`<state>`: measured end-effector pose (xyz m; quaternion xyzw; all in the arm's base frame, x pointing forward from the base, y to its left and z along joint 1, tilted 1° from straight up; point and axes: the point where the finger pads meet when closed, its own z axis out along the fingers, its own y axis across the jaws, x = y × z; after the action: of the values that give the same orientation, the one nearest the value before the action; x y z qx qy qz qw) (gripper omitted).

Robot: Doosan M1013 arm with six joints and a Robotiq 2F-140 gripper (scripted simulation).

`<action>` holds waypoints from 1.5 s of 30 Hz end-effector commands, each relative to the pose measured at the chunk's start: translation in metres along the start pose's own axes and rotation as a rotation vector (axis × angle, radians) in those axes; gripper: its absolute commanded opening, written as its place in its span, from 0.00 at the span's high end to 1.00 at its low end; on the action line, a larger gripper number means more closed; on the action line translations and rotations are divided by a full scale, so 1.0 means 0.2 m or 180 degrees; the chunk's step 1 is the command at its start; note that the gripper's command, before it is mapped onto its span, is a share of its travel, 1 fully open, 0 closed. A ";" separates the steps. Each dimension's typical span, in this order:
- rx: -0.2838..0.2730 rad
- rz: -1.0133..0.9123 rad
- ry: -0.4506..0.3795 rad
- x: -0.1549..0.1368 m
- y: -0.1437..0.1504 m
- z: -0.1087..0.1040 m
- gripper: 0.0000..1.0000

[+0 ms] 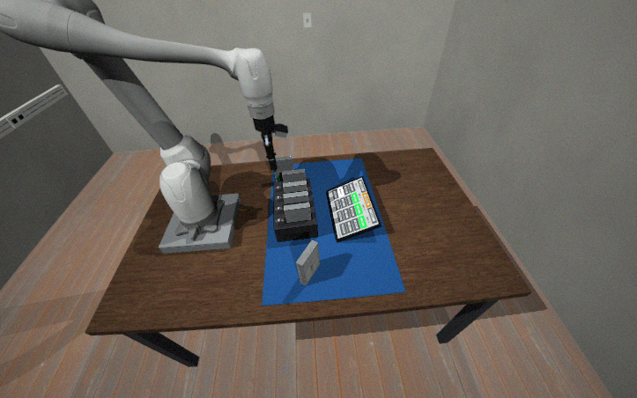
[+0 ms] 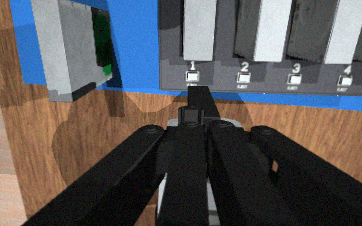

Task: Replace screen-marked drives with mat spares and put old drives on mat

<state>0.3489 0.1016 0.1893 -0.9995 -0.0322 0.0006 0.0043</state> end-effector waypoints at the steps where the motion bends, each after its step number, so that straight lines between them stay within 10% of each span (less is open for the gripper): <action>1: 0.0002 -0.0270 0.0002 0.02 0.00 0.00 0.90; 26: -0.0083 -0.4364 -0.0010 0.40 0.00 0.00 0.90; 27: -0.0069 -0.4520 -0.0009 0.40 0.00 0.00 0.11; 45: -0.0001 -0.4952 0.0003 0.40 0.00 0.00 0.11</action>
<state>0.4280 0.1063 0.1890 -0.6895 -0.7243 -0.0025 0.0034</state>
